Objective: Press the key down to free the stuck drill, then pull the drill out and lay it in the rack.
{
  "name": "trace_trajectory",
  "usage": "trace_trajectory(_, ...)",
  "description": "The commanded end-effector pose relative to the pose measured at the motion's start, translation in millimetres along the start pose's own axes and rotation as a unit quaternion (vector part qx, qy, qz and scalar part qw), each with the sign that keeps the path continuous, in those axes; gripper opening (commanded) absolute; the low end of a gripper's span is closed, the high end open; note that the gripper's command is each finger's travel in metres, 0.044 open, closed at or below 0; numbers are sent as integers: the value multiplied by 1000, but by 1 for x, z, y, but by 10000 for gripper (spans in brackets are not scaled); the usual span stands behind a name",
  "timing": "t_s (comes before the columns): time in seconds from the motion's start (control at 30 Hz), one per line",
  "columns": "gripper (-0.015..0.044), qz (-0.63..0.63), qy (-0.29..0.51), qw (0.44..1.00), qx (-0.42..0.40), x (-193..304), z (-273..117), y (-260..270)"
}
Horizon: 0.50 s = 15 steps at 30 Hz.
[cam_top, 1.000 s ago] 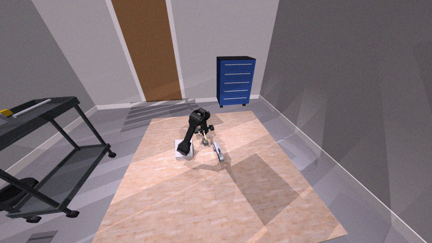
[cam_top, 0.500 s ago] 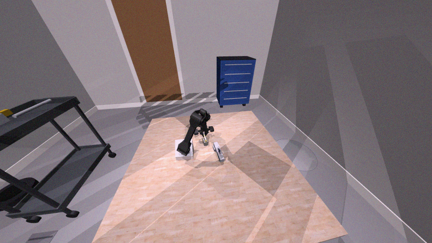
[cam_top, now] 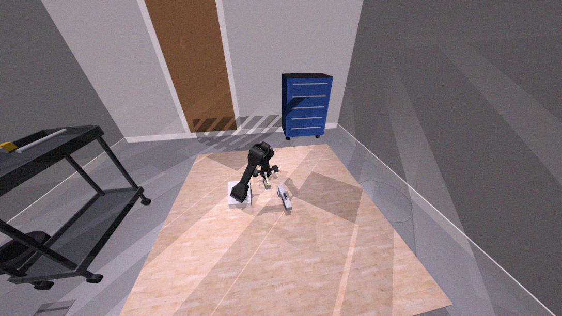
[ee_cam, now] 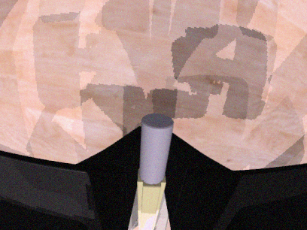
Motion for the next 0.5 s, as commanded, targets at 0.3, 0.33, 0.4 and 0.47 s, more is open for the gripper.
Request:
trace_trajectory(0.3, 0, -5, 5, 1000, -1, 2, 13, 2)
trace_trajectory(0.33, 0, -5, 5, 1000, -1, 2, 14, 2)
trace_trajectory(0.4, 0, -5, 5, 1000, -1, 2, 15, 2)
trace_trajectory(0.47, 0, -5, 6, 1000, -1, 3, 15, 3)
Point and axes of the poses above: the point midway between the two fingers, 35 mm back from their tips, its own z axis out along the fingers, its own y axis across the jaws, x = y × z, the point moved 1 cm from there along -z, back along the fingers, and after that the axes turned 10 degrees about z, right-handed, at the moved point
